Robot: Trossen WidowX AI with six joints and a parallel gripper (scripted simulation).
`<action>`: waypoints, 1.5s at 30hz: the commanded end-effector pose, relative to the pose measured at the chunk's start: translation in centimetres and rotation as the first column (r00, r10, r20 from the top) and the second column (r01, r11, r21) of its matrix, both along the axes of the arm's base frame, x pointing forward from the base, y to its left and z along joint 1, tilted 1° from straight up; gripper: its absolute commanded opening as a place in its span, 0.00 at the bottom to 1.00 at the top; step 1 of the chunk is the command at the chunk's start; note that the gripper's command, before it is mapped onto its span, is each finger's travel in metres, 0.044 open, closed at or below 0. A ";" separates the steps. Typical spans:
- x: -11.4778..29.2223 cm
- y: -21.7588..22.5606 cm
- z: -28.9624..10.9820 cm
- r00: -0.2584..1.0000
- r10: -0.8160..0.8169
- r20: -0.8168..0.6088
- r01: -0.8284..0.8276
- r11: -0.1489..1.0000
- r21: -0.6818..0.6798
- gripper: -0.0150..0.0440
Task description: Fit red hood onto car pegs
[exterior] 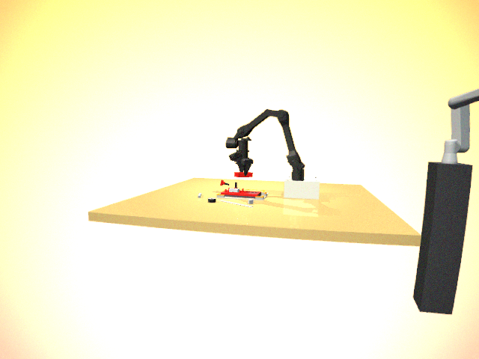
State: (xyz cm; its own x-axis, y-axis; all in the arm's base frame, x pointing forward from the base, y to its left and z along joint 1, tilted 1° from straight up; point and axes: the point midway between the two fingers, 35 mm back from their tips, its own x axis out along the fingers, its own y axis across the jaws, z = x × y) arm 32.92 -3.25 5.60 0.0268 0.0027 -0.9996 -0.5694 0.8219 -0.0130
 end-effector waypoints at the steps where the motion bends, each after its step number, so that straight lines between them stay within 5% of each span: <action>1: 0.5 1.2 0.2 0.999 -0.051 0.002 0.051 0.999 -0.003 0.25; 45: 0.8 14.2 0.4 0.829 -0.559 -0.003 0.559 0.829 -0.007 0.25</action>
State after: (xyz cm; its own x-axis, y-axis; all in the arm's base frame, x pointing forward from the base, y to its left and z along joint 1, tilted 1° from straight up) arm 33.66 10.88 6.17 0.0142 -0.0140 -0.9998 -0.0218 0.9997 -0.0143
